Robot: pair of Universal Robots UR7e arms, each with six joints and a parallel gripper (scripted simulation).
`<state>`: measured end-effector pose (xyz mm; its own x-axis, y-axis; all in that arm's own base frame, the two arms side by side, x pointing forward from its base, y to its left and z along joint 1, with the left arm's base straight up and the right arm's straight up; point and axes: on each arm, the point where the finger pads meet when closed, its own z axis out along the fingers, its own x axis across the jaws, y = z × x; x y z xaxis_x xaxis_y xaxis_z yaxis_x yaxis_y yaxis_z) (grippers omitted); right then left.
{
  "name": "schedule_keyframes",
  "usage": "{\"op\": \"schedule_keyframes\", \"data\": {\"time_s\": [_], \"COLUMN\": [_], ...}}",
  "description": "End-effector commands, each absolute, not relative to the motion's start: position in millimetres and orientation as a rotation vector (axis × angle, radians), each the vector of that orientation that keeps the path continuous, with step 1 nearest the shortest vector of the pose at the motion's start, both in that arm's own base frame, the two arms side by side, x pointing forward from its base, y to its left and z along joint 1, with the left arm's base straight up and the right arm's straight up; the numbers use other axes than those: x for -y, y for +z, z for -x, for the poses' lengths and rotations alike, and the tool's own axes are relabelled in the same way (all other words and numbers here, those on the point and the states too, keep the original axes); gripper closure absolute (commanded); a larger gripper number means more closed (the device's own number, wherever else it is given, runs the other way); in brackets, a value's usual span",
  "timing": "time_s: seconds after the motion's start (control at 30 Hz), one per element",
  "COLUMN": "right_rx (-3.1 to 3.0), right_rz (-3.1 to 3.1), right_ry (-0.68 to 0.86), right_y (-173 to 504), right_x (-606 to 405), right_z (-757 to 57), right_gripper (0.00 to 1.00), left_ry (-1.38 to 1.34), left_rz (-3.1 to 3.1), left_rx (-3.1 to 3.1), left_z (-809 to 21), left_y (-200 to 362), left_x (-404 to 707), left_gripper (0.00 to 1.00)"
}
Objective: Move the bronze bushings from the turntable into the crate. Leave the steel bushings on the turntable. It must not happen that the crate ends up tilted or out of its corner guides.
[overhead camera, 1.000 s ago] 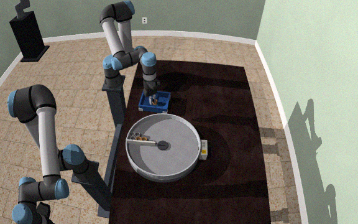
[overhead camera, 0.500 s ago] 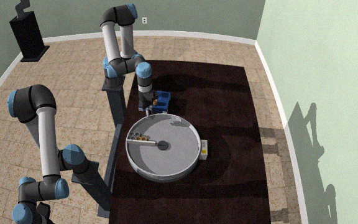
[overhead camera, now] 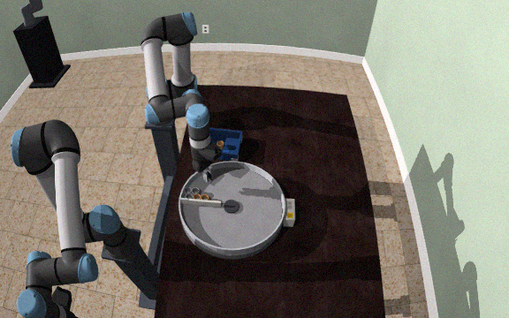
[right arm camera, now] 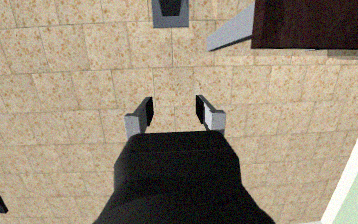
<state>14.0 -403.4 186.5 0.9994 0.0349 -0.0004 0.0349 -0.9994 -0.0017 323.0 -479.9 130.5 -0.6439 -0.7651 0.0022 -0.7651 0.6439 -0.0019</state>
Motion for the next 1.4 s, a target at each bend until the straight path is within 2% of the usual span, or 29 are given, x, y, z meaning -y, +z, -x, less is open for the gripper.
{"op": "schedule_keyframes", "data": {"time_s": [0.0, 1.37], "right_rx": [0.055, 0.055], "right_rz": [3.141, 3.141], "right_ry": [0.000, 0.000], "right_y": [187.0, 187.0], "right_x": [403.7, 403.7], "right_z": [-14.1, -14.1], "right_gripper": [0.00, 0.00], "left_ry": [0.003, 0.003], "left_rz": [-1.383, -1.468], "left_rx": [2.820, 2.777], "left_z": [-322.4, -319.5], "left_y": [131.7, 132.6], "left_x": [502.8, 537.7], "left_gripper": [0.61, 0.61]}}
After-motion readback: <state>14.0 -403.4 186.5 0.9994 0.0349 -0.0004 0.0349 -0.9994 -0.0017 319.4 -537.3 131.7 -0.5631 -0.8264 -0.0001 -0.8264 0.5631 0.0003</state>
